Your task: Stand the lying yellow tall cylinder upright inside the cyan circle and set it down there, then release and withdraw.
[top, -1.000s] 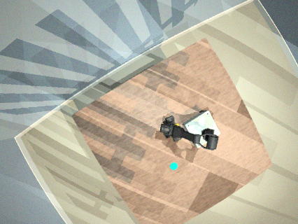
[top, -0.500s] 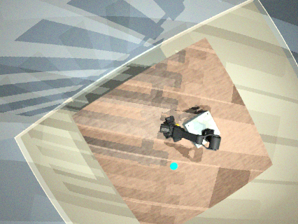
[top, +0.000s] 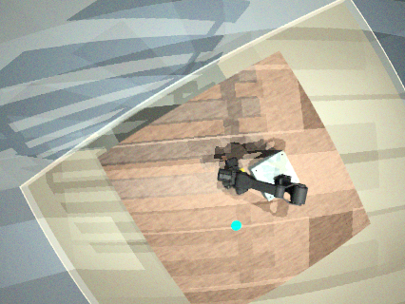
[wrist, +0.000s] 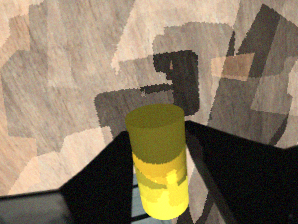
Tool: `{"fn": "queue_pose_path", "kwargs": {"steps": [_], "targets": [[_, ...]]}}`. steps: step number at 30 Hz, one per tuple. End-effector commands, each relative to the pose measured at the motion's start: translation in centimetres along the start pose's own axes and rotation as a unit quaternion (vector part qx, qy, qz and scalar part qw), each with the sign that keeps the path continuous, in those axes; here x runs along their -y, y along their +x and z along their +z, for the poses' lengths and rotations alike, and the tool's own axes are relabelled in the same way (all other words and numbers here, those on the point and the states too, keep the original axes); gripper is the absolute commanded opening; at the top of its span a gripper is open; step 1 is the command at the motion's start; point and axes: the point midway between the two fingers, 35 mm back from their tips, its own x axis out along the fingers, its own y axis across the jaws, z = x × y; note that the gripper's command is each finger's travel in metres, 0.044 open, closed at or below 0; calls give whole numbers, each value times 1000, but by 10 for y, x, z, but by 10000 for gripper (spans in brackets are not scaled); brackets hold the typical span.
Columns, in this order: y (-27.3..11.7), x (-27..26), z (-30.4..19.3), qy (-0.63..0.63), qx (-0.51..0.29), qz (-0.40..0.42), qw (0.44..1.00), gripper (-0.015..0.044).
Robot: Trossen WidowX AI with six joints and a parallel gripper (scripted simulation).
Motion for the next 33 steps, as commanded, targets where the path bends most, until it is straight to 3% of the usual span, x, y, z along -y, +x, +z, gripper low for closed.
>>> {"fn": "queue_pose_path", "kwargs": {"steps": [1,11,33], "targets": [[-15,1,0,-2,2,-4,1000,105],[-45,-2,-4,-2,2,-4,1000,105],[-51,-36,32,-116,3,-4,993,105]]}}
